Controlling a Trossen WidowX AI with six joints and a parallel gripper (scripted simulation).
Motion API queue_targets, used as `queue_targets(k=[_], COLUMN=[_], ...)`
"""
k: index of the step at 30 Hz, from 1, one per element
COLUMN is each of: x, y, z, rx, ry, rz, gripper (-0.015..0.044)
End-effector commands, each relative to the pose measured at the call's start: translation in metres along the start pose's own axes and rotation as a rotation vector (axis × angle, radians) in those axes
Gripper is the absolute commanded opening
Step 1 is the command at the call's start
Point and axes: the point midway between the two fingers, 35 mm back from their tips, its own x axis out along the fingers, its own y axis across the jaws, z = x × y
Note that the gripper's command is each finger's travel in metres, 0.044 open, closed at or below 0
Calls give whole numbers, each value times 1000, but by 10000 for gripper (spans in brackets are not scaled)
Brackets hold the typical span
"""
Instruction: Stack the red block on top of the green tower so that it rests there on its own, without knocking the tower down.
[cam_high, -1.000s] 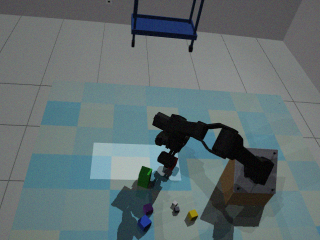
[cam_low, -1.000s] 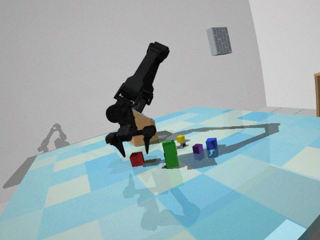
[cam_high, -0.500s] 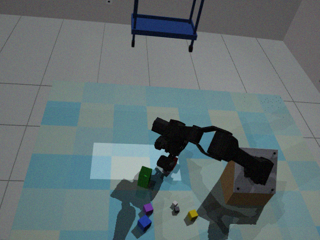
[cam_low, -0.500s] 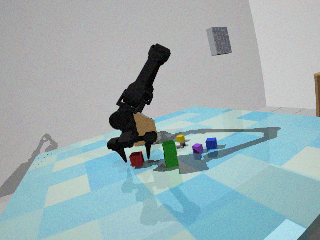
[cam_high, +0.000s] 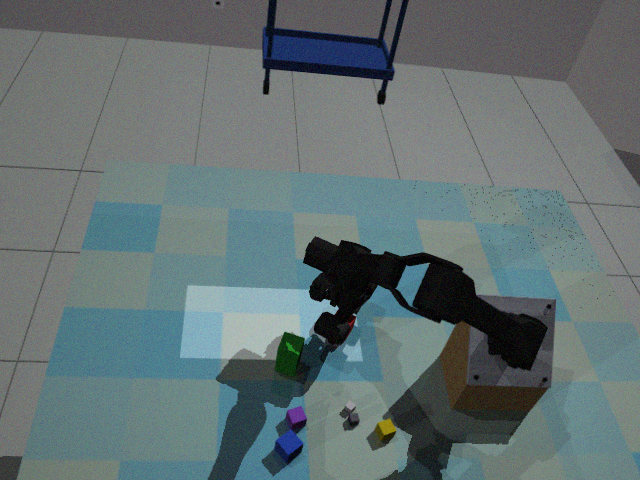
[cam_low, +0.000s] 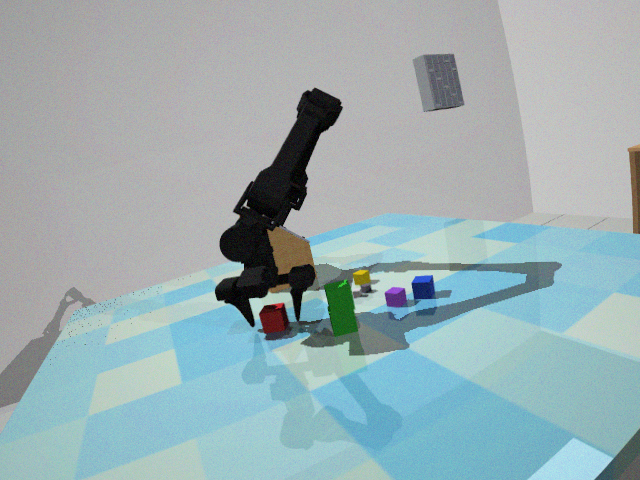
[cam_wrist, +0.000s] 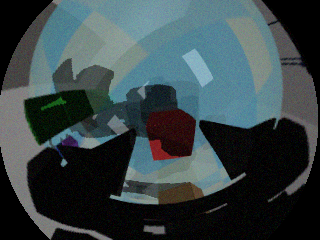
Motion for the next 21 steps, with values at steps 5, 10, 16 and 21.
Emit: queue_targets(k=[5, 10, 16, 21], x=[0, 0, 0, -10], y=[0, 0, 0, 0], z=[0, 0, 0, 0], rx=[5, 5, 5, 5], ry=[0, 0, 0, -1], rz=[3, 3, 3, 3], gripper=[309, 177, 118, 6])
